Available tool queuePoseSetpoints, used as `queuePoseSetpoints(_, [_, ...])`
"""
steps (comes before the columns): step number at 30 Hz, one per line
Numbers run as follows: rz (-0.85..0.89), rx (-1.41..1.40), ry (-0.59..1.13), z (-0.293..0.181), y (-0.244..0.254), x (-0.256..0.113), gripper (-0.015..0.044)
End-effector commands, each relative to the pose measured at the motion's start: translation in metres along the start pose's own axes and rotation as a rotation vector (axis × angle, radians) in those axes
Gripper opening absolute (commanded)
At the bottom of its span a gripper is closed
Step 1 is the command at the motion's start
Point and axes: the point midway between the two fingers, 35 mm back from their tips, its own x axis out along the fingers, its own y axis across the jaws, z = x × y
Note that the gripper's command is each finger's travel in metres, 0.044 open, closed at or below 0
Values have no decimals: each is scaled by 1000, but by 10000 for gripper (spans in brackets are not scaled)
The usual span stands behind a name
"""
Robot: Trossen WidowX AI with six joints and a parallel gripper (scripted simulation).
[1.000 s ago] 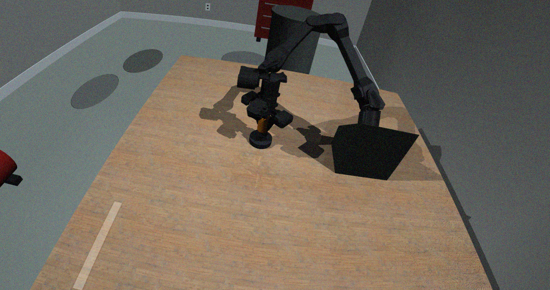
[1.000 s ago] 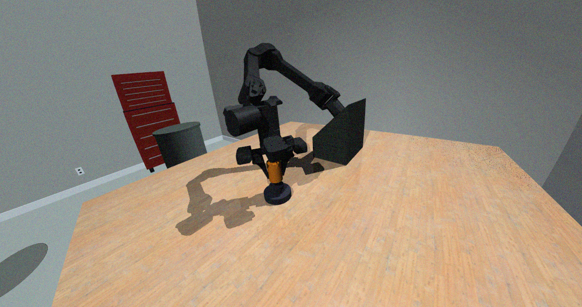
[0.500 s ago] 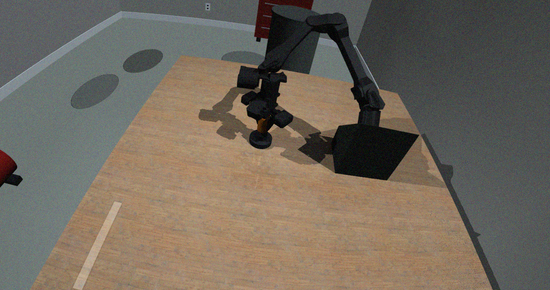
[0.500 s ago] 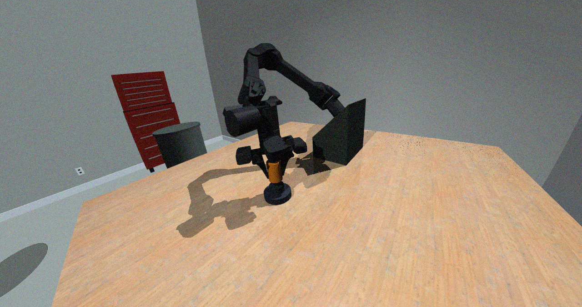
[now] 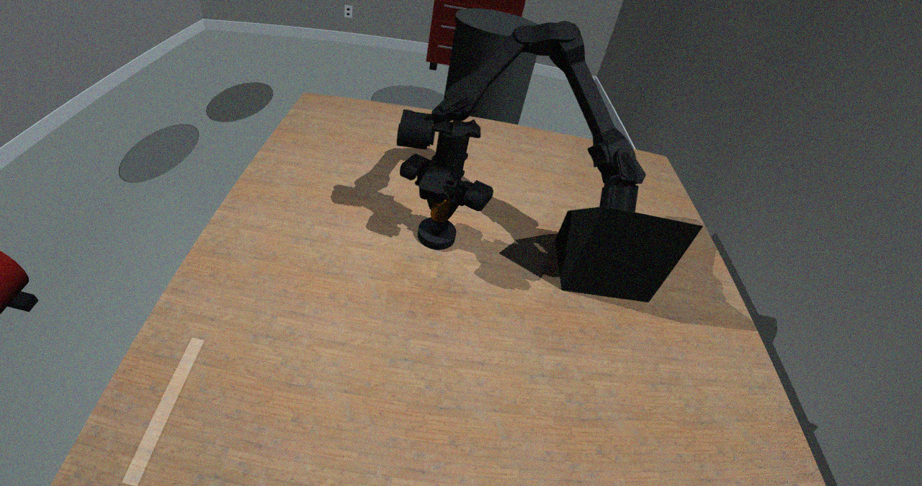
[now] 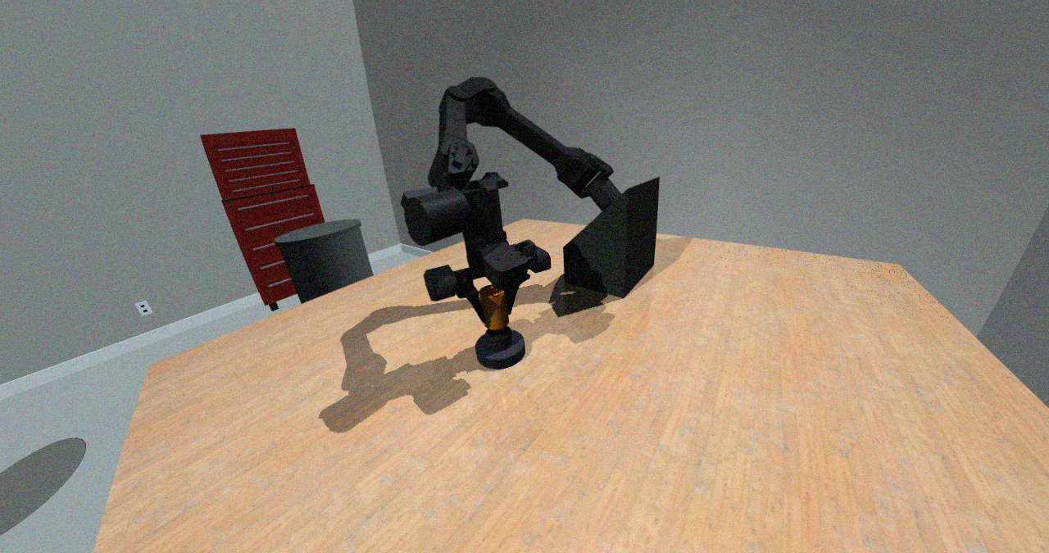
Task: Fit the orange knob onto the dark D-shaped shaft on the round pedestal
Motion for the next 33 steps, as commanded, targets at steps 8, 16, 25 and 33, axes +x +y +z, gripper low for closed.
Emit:
queuePoseSetpoints(8, [-2,-10,-1,0,0,2,0])
queuePoseSetpoints(16, [-2,-10,-1,0,0,3,0])
queuePoseSetpoints(25, [-3,-63,-2,0,-2,-3,0])
queuePoseSetpoints(33, [-3,-219,-1,1,-1,-1,0])
